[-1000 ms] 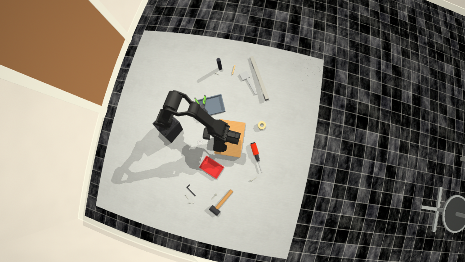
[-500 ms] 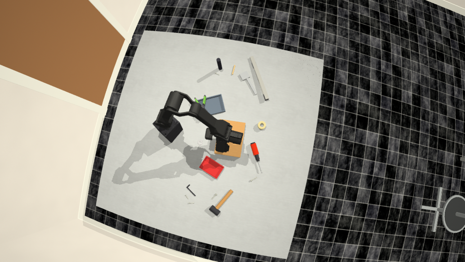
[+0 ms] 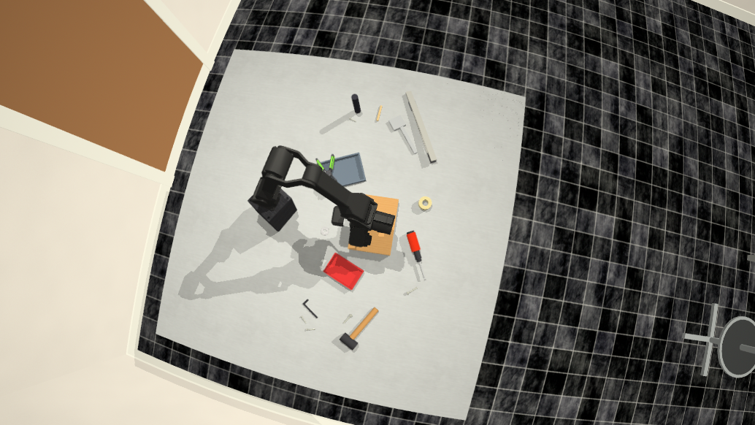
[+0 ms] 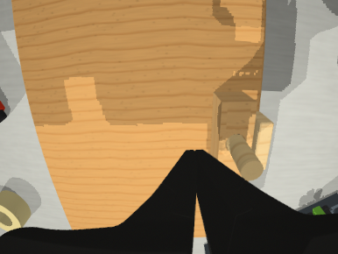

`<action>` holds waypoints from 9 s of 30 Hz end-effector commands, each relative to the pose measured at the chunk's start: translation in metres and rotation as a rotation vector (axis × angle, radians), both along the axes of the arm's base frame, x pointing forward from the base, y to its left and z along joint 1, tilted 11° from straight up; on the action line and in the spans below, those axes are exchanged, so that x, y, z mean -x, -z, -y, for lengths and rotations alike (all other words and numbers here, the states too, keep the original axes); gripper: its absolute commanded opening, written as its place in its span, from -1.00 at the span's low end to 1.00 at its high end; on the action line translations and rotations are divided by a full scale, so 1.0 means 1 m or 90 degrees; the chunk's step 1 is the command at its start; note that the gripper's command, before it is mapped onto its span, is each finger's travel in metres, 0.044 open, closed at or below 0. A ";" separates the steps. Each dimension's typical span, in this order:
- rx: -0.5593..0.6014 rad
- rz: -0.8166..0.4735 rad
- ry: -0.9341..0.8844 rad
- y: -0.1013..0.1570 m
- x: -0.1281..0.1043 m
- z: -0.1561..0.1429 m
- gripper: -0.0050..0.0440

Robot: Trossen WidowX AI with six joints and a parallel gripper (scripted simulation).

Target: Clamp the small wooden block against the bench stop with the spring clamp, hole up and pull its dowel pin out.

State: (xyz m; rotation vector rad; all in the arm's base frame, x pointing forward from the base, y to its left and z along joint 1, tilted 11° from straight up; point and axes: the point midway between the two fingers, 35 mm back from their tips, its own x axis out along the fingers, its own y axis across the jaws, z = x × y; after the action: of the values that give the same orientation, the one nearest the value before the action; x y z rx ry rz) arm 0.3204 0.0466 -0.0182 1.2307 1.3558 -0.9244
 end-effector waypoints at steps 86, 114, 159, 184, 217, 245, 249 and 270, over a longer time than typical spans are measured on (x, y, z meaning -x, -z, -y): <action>0.001 0.003 -0.002 0.014 -0.011 -0.003 -0.80; 0.001 0.003 -0.002 0.022 0.012 0.000 -0.80; 0.001 0.004 -0.002 -0.034 0.000 0.004 -0.80; 0.000 0.005 0.001 -0.037 -0.003 0.006 -0.80; 0.001 0.003 -0.002 -0.013 -0.010 0.002 -0.80; 0.001 0.003 -0.002 0.025 -0.011 -0.004 -0.80; 0.001 0.003 -0.002 0.026 -0.011 -0.005 -0.80; 0.001 0.003 -0.002 0.022 0.012 0.000 -0.80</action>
State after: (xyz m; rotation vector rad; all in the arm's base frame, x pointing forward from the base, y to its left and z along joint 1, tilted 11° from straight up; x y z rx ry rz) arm 0.3113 0.0472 -0.0402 1.2346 1.3492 -0.9170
